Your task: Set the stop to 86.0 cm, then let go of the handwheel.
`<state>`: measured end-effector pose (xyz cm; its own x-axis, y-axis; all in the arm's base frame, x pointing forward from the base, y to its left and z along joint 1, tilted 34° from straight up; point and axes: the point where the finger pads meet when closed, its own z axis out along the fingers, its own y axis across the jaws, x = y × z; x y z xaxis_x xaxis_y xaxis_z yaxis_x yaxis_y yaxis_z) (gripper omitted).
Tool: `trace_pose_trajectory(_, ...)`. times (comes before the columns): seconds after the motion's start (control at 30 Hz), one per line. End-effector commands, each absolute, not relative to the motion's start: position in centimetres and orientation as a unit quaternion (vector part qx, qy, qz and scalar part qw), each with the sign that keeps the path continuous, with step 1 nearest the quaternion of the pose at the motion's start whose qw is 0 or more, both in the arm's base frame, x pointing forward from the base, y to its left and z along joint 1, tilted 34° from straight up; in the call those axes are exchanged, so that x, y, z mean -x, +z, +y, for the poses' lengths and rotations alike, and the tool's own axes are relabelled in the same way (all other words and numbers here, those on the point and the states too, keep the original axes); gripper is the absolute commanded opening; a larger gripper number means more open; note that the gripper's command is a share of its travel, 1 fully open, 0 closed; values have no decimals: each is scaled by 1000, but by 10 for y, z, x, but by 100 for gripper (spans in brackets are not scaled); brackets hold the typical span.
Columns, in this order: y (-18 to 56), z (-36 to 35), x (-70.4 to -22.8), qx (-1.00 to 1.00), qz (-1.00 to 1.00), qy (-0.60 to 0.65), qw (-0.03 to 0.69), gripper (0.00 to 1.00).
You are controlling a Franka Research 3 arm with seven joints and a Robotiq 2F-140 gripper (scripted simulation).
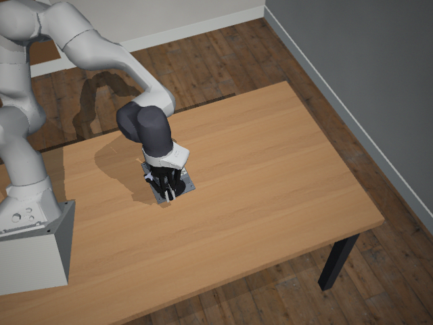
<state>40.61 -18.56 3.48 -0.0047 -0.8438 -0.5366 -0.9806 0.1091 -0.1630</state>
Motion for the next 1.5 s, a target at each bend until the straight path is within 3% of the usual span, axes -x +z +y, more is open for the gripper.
trace_pose_trajectory(0.0,42,-190,-418,651,701,126,263,4)
trace_pose_trajectory(1.47,9,-170,-468,651,701,126,263,4)
